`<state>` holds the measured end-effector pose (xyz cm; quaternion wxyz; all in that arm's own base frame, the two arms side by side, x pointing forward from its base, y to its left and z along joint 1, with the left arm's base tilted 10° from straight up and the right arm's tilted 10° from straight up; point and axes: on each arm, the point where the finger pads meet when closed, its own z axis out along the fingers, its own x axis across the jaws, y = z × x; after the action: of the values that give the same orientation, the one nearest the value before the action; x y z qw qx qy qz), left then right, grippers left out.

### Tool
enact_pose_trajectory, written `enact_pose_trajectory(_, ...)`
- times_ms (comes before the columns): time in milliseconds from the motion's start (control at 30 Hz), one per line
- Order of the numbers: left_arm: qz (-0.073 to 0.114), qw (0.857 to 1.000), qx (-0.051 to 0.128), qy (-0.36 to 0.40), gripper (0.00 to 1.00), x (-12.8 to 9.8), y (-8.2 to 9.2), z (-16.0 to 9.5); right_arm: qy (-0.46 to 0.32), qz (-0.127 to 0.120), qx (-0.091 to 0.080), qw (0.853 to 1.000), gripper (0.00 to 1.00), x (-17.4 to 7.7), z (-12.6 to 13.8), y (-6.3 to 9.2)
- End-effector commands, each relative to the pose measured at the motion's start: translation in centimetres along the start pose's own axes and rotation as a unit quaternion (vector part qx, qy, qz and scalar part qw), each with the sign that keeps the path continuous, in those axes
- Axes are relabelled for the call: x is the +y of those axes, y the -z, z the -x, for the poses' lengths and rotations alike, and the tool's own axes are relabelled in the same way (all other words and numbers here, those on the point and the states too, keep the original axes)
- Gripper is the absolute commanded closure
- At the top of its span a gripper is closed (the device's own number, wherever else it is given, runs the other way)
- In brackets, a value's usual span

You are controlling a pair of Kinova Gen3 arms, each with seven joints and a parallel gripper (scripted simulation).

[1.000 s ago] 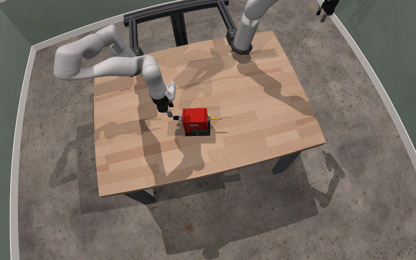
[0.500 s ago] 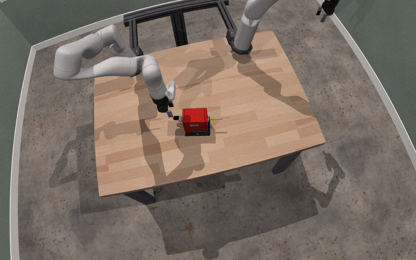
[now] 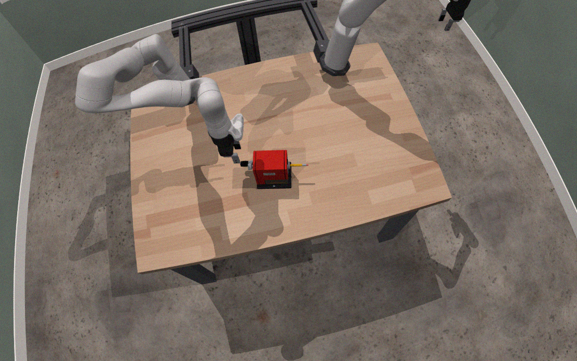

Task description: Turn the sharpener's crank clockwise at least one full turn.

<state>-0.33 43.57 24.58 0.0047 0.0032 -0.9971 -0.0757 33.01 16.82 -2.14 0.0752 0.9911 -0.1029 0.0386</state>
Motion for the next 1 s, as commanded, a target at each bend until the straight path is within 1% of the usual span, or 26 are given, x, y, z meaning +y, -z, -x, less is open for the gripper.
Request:
enact_pose_trajectory(0, 0.001, 1.000, 0.000, 0.000, 0.00, 0.0, 0.1, 0.0, 0.000, 0.000, 0.001, 1.000, 0.03, 0.0, 0.0, 0.0)
enact_pose_trajectory(500, 0.001, 1.000, 0.000, 0.000, 0.00, 0.0, 0.1, 0.0, 0.000, 0.000, 0.001, 1.000, 0.03, 0.0, -0.1, -1.9)
enact_pose_trajectory(567, 0.001, 1.000, 0.000, 0.000, 0.00, 0.0, 0.1, 0.0, 0.000, 0.000, 0.001, 1.000, 0.03, 0.0, -0.1, -1.9)
enact_pose_trajectory(967, 0.001, 1.000, 0.000, 0.000, 0.00, 0.0, 0.1, 0.0, 0.000, 0.000, 0.001, 1.000, 0.03, -0.1, -0.1, -3.5)
